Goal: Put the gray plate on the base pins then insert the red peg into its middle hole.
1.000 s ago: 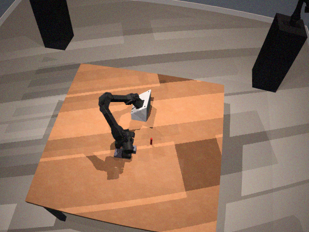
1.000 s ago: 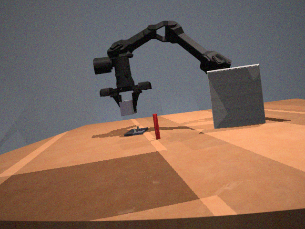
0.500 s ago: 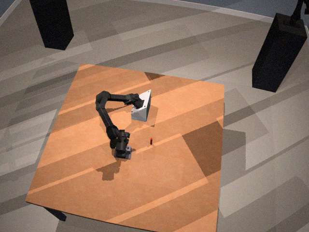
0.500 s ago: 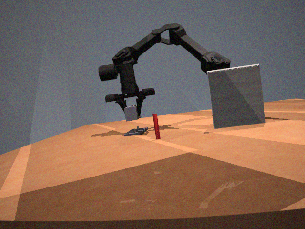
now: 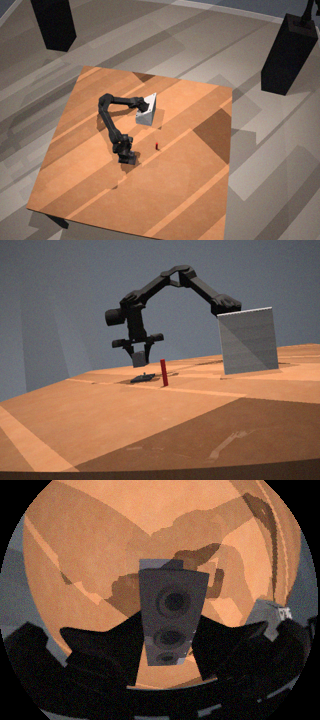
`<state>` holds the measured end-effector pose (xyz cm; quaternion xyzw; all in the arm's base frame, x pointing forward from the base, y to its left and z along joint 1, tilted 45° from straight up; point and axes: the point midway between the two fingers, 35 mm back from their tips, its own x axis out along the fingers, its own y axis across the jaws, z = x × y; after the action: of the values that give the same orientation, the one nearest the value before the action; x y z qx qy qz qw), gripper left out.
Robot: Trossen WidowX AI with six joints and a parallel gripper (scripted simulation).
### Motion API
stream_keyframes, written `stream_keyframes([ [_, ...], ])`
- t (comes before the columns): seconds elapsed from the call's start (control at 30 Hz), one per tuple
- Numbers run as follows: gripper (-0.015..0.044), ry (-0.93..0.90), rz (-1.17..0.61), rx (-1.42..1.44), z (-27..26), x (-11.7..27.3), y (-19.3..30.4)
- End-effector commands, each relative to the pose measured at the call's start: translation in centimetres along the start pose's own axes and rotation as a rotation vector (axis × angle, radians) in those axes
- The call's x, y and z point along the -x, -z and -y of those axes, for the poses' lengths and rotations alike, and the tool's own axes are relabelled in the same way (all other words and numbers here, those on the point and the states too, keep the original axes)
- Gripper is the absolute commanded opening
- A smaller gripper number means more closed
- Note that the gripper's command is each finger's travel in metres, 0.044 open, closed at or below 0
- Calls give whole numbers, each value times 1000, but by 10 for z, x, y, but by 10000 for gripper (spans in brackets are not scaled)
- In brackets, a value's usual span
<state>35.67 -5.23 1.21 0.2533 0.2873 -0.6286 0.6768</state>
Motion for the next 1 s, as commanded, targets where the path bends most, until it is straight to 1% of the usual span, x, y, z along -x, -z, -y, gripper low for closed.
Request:
stream_keyframes([
  [0.0,0,-7,3,1,-1,2,-1],
  [0.6,0,-7,3,1,-2,3,-3],
  [0.97,0,-7,3,1,-2,-13,-3],
])
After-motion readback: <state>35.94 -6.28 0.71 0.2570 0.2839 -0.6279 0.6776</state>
